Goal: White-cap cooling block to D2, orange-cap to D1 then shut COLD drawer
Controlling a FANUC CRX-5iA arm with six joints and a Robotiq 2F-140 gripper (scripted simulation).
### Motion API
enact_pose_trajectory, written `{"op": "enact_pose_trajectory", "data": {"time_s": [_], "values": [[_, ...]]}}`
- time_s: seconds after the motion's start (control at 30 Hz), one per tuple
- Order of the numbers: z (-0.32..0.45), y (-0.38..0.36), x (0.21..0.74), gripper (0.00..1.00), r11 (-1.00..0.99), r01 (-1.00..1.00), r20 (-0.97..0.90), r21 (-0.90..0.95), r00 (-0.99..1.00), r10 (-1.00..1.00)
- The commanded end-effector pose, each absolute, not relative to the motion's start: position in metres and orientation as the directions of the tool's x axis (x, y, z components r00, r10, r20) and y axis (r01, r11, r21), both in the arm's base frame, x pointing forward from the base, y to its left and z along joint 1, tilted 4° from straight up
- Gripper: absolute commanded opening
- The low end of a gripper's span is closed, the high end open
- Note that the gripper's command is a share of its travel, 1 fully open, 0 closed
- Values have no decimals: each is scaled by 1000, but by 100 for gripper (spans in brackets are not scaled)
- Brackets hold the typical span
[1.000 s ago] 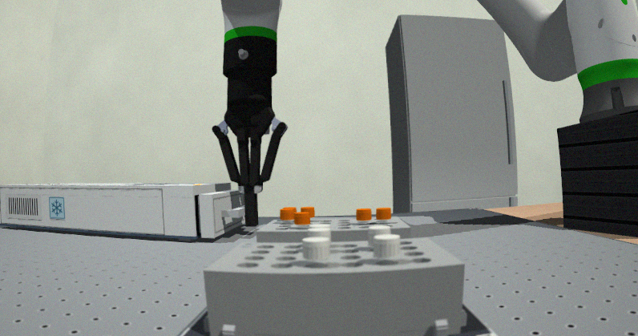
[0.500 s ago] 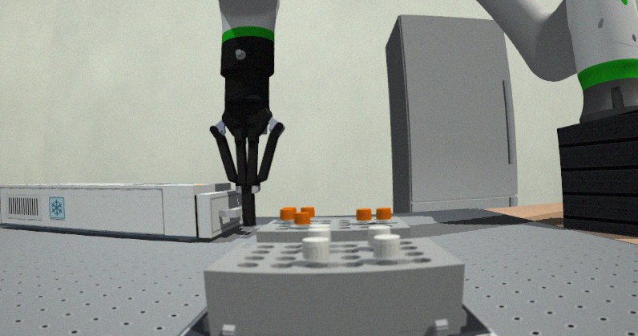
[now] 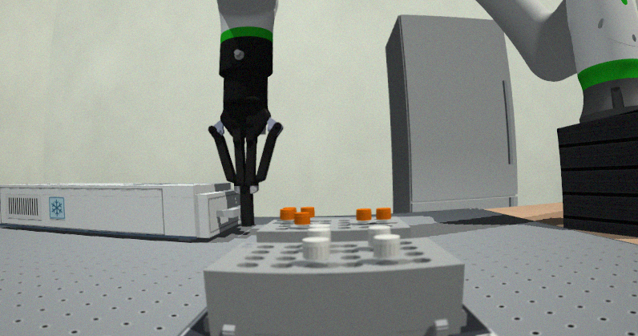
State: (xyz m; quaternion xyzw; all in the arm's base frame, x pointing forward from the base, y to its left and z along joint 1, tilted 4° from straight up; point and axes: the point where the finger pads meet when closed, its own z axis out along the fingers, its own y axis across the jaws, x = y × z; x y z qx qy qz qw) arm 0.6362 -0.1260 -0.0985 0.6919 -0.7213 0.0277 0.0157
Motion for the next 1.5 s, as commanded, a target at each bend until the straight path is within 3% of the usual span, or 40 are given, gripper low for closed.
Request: {"op": "enact_pose_trajectory", "data": {"time_s": [0.0,1.47], "values": [[-97,-126,637,10,41,-999,61,-20,-42,-997],[-98,-126,633,10,41,-999,61,-20,-42,-997]]}}
